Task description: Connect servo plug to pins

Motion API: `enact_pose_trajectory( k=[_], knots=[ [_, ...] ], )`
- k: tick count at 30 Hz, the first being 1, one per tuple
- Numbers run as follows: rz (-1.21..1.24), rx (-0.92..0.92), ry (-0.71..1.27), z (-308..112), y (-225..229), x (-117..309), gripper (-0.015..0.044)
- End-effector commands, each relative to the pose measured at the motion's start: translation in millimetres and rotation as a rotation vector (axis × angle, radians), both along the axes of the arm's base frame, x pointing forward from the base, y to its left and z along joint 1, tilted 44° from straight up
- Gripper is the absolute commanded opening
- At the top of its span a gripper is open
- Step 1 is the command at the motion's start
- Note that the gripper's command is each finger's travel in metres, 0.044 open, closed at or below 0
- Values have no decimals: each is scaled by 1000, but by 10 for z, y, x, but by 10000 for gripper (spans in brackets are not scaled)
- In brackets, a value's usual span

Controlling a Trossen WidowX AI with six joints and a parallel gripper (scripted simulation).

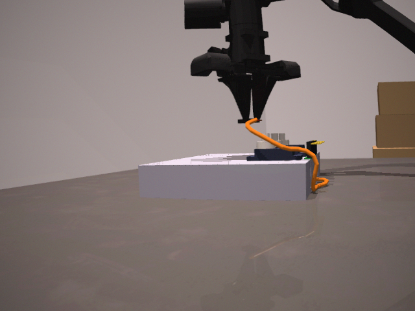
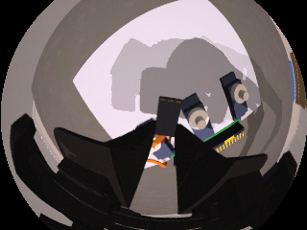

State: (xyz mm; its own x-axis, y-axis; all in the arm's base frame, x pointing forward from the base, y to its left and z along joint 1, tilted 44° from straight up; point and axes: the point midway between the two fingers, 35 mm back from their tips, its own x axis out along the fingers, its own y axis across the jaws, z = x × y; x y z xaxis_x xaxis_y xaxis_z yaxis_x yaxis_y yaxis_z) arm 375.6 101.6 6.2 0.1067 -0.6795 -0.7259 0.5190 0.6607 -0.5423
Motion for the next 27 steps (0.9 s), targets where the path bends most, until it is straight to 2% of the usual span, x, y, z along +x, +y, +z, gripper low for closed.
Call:
enact_pose_trajectory(
  k=[1, 27],
  knots=[
    [43, -3, 40, 90, -32, -116, 0],
    [317, -45, 303, 432, -443, -974, 0]
  ],
)
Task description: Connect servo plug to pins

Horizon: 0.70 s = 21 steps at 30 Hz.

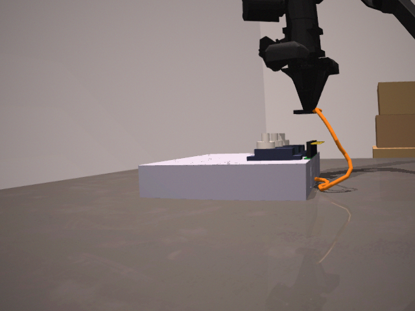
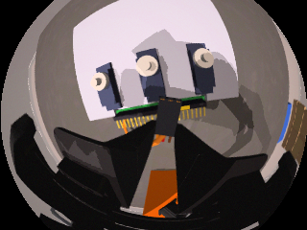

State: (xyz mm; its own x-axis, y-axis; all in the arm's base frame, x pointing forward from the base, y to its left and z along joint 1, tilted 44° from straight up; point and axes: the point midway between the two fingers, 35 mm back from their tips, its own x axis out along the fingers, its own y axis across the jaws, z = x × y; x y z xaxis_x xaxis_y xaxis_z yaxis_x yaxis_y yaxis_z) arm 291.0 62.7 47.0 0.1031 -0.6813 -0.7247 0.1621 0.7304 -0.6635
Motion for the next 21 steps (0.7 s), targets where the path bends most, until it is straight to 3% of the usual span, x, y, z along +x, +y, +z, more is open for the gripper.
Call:
enact_pose_trajectory(
  k=[1, 21],
  knots=[
    [50, -4, 49, 30, -73, -163, 0],
    [234, -32, 226, 62, -427, -802, 0]
  ],
)
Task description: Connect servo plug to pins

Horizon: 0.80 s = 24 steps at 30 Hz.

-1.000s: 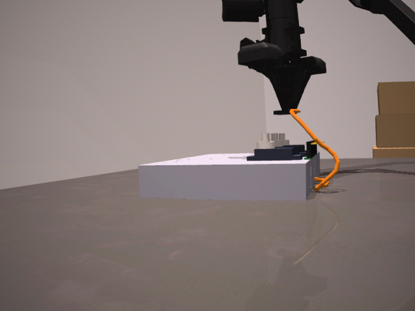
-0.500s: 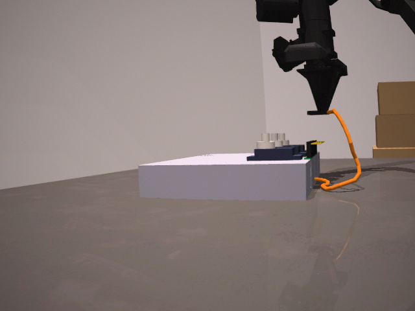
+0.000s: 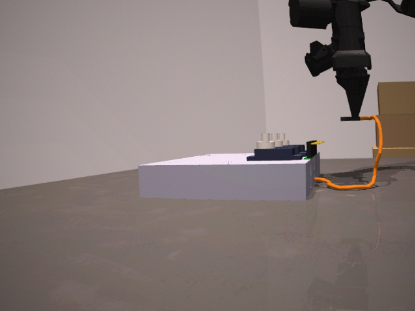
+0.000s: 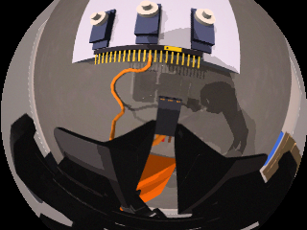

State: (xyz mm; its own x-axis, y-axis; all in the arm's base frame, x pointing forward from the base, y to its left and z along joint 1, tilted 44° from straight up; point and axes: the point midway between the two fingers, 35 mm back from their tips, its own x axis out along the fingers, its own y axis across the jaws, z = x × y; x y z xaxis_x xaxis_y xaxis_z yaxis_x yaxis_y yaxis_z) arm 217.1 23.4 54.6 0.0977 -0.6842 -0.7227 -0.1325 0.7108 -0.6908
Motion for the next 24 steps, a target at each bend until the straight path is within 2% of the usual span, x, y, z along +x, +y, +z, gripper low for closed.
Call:
enact_pose_trajectory(
  k=[1, 10, 16, 24],
  knots=[
    [22, 2, 20, -28, -47, -60, 0],
    [22, 0, 19, -288, -297, -26, 0],
    [22, 0, 19, -291, -293, 12, 0],
    [22, 0, 17, -293, -225, 274, 0]
  ],
)
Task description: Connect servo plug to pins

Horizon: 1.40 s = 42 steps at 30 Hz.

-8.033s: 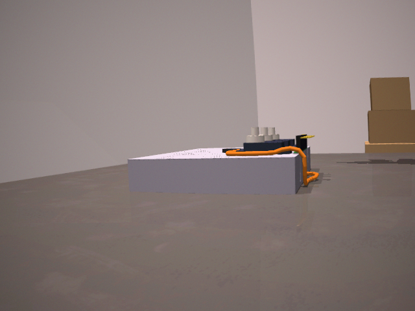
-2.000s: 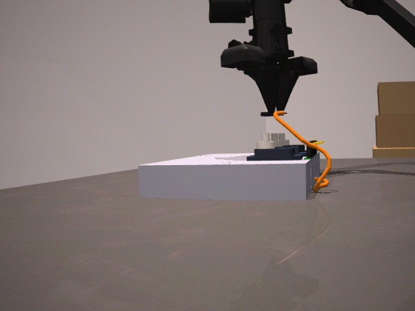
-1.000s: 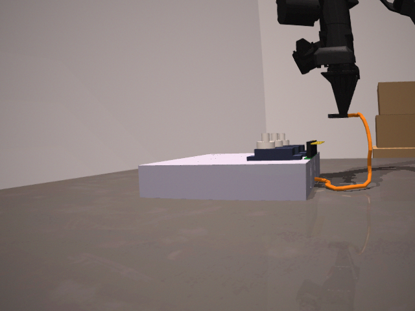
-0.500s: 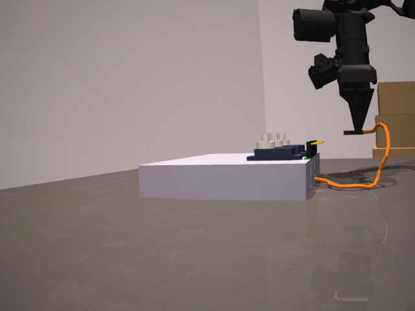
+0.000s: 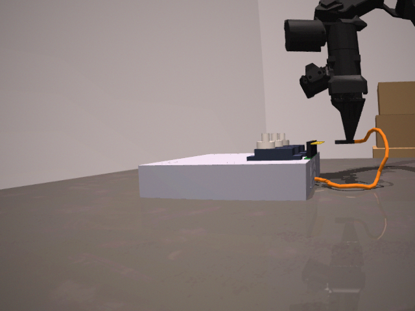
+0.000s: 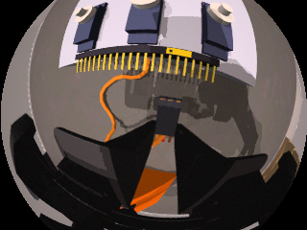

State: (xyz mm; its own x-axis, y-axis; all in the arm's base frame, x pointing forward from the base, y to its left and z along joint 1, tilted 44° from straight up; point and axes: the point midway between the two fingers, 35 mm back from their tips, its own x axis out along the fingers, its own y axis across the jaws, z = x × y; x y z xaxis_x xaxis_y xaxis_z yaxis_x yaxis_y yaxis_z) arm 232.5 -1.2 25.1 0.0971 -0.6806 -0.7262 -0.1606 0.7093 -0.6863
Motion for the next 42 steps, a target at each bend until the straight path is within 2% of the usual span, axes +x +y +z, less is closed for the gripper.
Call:
enact_pose_trajectory(
  k=[1, 42],
  knots=[
    [2, -2, -3, 2, 25, 138, 0],
    [2, -2, -5, 2, 68, 375, 0]
  ],
)
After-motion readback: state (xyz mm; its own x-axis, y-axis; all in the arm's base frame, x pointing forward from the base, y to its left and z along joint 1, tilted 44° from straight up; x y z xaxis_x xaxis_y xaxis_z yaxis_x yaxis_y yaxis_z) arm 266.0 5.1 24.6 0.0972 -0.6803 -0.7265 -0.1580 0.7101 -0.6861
